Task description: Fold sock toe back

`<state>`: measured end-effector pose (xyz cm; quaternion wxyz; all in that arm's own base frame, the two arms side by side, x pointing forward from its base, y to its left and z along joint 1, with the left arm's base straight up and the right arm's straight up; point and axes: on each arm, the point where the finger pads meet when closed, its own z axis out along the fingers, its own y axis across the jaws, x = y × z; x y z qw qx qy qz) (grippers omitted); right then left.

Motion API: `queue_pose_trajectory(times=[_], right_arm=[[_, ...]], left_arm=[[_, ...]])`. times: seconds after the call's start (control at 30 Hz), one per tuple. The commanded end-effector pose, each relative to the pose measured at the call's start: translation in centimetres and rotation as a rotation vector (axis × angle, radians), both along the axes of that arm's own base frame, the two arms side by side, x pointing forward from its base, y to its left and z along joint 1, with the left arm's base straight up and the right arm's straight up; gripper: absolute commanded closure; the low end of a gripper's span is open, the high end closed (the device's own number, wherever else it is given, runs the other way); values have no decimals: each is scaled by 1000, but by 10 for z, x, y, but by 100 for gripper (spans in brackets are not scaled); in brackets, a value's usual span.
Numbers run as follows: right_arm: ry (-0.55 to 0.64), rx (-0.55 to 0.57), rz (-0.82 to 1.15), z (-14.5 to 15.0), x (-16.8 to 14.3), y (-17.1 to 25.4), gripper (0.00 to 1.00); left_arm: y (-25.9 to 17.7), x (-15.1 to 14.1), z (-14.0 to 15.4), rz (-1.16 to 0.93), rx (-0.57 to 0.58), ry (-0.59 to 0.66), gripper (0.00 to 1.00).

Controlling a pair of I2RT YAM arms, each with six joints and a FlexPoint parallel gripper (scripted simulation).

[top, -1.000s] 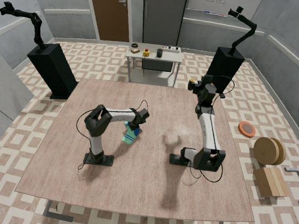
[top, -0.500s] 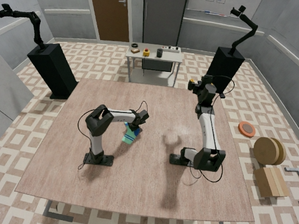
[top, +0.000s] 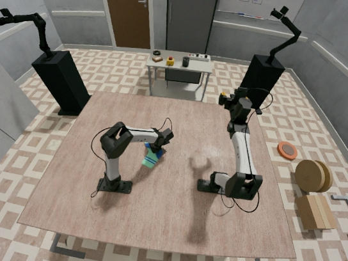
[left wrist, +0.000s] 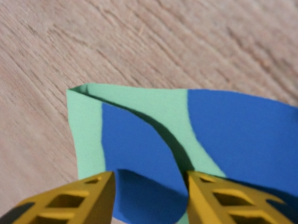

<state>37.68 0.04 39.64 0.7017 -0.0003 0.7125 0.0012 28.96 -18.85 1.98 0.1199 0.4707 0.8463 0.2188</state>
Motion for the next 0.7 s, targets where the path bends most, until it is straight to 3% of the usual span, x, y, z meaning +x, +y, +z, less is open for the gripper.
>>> queue_pose_trajectory(times=[0.0, 0.1, 0.13, 0.67], right_arm=[[-15, -1, -2, 6, -1, 0, 0], [-15, -1, -2, 6, -1, 0, 0], [-15, -1, -2, 6, -1, 0, 0], [-15, -1, -2, 6, -1, 0, 0]], left_arm=[[-7, -3, 0, -7, -31, 0, 61], [-7, -3, 0, -7, -31, 0, 61], [-9, -4, 22, 0, -25, -19, 61], [-12, -17, 57, 12, -5, -32, 61]])
